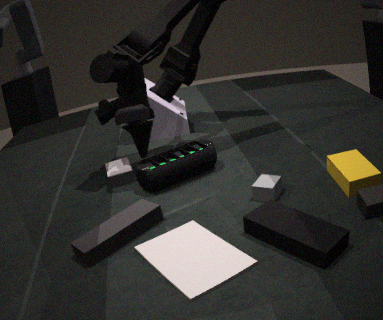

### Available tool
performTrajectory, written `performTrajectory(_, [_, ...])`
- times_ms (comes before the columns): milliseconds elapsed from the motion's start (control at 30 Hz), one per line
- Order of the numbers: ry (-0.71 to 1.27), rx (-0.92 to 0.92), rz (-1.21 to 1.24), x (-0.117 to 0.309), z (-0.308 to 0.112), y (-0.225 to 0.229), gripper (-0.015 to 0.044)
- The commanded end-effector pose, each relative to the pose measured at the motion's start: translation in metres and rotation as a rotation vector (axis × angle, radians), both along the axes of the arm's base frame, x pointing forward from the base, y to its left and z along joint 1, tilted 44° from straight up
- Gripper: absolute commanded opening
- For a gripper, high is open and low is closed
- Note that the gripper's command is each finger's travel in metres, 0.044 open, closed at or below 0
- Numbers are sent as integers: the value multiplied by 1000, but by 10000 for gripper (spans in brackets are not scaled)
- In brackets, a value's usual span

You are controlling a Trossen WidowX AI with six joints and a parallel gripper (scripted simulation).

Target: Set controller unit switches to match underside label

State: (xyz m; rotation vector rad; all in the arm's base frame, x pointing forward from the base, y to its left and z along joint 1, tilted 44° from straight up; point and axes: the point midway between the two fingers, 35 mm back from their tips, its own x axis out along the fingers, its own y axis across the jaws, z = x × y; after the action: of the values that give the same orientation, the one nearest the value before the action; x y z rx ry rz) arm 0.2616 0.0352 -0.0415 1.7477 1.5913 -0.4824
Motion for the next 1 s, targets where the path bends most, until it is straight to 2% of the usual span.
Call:
performTrajectory(0, [1,6,-2,-34,18,-22,0])
performTrajectory(300, [-16,10,17,-32,19,-23,0])
performTrajectory(667, [-292,58,307,29,13,-19,0])
performTrajectory(967, [-297,59,312,30,11,-17,0])
